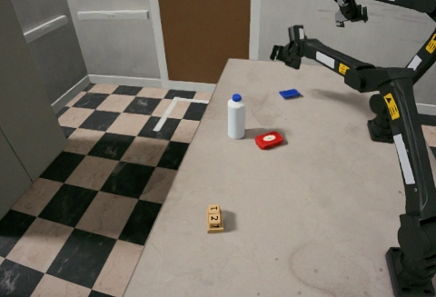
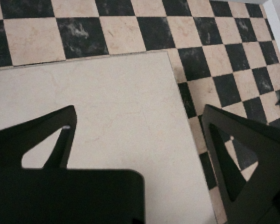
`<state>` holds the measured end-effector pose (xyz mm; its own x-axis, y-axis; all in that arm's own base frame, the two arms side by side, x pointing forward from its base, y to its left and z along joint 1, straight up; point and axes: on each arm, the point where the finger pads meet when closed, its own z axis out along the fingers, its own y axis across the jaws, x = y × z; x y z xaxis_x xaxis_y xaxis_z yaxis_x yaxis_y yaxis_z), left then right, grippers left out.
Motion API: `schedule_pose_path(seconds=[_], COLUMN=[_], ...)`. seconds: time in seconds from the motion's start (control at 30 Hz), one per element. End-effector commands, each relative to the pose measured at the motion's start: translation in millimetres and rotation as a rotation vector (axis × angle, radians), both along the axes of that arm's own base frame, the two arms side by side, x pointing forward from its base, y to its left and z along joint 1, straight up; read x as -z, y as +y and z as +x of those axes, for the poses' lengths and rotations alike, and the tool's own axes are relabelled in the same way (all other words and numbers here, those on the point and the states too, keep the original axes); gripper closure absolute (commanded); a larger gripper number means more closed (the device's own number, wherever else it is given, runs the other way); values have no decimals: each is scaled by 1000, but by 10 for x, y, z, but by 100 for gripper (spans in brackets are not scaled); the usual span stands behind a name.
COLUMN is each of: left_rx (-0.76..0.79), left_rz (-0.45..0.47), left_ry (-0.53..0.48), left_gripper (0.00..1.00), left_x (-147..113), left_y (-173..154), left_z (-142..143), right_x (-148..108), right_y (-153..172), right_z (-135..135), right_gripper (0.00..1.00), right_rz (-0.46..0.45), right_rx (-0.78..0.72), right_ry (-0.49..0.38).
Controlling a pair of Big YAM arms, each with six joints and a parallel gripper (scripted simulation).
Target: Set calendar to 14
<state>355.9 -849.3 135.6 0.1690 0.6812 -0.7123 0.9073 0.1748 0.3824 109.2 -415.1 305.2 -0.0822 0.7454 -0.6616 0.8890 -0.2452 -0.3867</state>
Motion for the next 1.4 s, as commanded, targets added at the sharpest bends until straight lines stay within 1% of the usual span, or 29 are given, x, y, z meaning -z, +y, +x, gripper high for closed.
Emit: schedule_pose_path(seconds=[0.0, 0.13, 0.23, 0.3, 0.4, 0.5, 0.57, 0.6, 0.73, 0.77, 0.8, 0.87, 0.9, 0.93, 1.0, 1.1, 1.13, 1.17, 1.2, 1.23, 1.37], left_rx=[-44, -105, -174, -174, -256, -349, -416, -450, -575, -600, -626, -626, -649, -680, -748, -825, -850, -875, -901, -928, -1033], left_rz=[-101, -135, -168, -168, -206, -248, -279, -294, -335, -346, -357, -357, -373, -386, -409, -439, -449, -461, -472, -483, -527], left_ry=[-19, -20, -27, -27, -35, -47, -56, -61, -93, -97, -101, -101, -101, -105, -121, -137, -141, -145, -150, -155, -174], left_gripper=[0, 0, 0, 0, 0, 0, 0, 0, 0, 0, 0, 0, 0, 0, 0, 0, 0, 0, 0, 0, 0], left_x=[-537, -503, -457, -457, -382, -317, -270, -246, -152, -135, -119, -119, -104, -87, -40, 9, 24, 39, 55, 71, 133], left_y=[109, 397, 740, 740, 1150, 1623, 1967, 2143, 2806, 2935, 3067, 3067, 3180, 3331, 3682, 4079, 4204, 4332, 4464, 4597, 5128], left_z=[125, 144, 166, 166, 195, 224, 246, 257, 295, 301, 309, 309, 300, 329, 352, 373, 381, 388, 397, 406, 438], right_x=[-44, -44, -44, -44, -36, 37, -7, 94, 217, 109, 150, 150, 199, 307, 365, 419, 474, 335, 307, 472, 513], right_y=[-7, -7, -7, -7, -2, 83, 112, 187, 510, 565, 674, 674, 763, 936, 1281, 1726, 1874, 2017, 2197, 2395, 3170], right_z=[3, 3, 3, 3, 24, 156, 405, 547, 1266, 1466, 1620, 1620, 1804, 1894, 2261, 2629, 2747, 2912, 2997, 3025, 3302], right_gripper=[0, 0, 0, 0, 0, 0, 0, 0, 0, 0, 0, 0, 0, 0, 0, 0, 0, 0, 0, 0, 0], right_rz=[-9, -9, -9, -9, -9, -6, -25, -14, -23, -46, -44, -44, -39, -29, -28, -25, -17, -38, -44, -21, -13], right_rx=[0, 0, 0, 0, -8, -63, -132, -181, -400, -451, -504, -504, -559, -615, -753, -913, -965, -1021, -1077, -1133, -1365], right_ry=[-5, -5, -5, -5, -3, -4, -26, -29, -92, -122, -135, -135, -141, -147, -192, -239, -246, -281, -304, -299, -366])
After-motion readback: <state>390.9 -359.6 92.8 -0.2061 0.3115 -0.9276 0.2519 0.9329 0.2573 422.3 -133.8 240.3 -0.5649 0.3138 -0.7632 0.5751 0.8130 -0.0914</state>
